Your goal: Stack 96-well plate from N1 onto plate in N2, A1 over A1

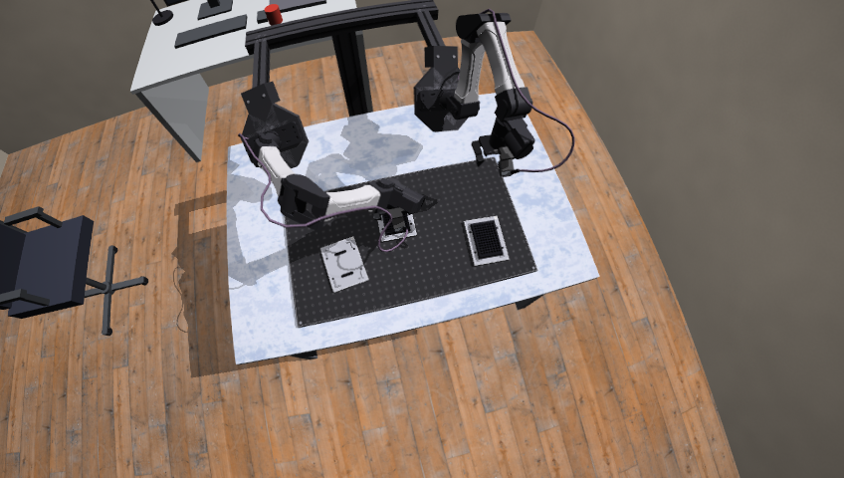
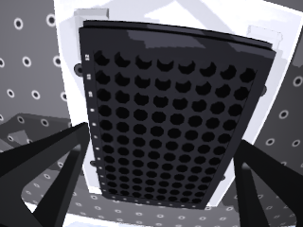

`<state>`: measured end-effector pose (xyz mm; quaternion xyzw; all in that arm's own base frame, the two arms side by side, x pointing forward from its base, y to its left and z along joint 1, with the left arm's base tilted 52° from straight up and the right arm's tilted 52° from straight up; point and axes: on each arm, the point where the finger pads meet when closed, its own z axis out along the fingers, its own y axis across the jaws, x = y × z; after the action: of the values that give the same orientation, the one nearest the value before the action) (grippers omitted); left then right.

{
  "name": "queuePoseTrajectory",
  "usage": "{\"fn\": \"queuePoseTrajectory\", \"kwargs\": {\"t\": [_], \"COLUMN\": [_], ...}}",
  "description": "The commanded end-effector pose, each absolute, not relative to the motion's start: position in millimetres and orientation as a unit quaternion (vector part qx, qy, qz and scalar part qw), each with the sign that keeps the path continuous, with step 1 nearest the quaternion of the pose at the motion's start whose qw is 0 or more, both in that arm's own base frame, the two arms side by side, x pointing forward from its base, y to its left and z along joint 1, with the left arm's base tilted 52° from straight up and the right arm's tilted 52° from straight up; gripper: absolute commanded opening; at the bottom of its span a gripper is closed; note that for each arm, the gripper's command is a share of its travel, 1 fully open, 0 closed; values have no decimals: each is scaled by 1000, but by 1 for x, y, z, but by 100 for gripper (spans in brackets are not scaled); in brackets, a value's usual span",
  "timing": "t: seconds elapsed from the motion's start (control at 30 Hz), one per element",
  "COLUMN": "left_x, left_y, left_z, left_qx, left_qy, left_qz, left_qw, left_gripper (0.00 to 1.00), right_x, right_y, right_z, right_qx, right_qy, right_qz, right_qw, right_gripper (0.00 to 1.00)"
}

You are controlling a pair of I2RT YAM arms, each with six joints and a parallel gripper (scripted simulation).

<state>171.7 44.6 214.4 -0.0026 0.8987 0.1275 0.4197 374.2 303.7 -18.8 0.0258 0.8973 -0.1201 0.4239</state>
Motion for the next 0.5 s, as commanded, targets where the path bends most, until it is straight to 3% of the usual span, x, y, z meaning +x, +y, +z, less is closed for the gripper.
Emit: {"fn": "queuePoseTrajectory", "kwargs": {"t": [0.0, 0.47], "left_x": [171, 171], "left_y": [46, 46], "left_z": [217, 217], "left_qx": [-7, -7], "left_qy": [897, 897], "left_qz": [130, 130], "left_qw": [422, 422], "left_gripper": [100, 100], "right_x": [380, 381], "right_y": [297, 296], "right_z": [-28, -28], "right_qx": [29, 30], "right_qy": [900, 900], "right_qz": [-127, -128], "right_qw": [417, 416], "right_gripper": [100, 100]}}
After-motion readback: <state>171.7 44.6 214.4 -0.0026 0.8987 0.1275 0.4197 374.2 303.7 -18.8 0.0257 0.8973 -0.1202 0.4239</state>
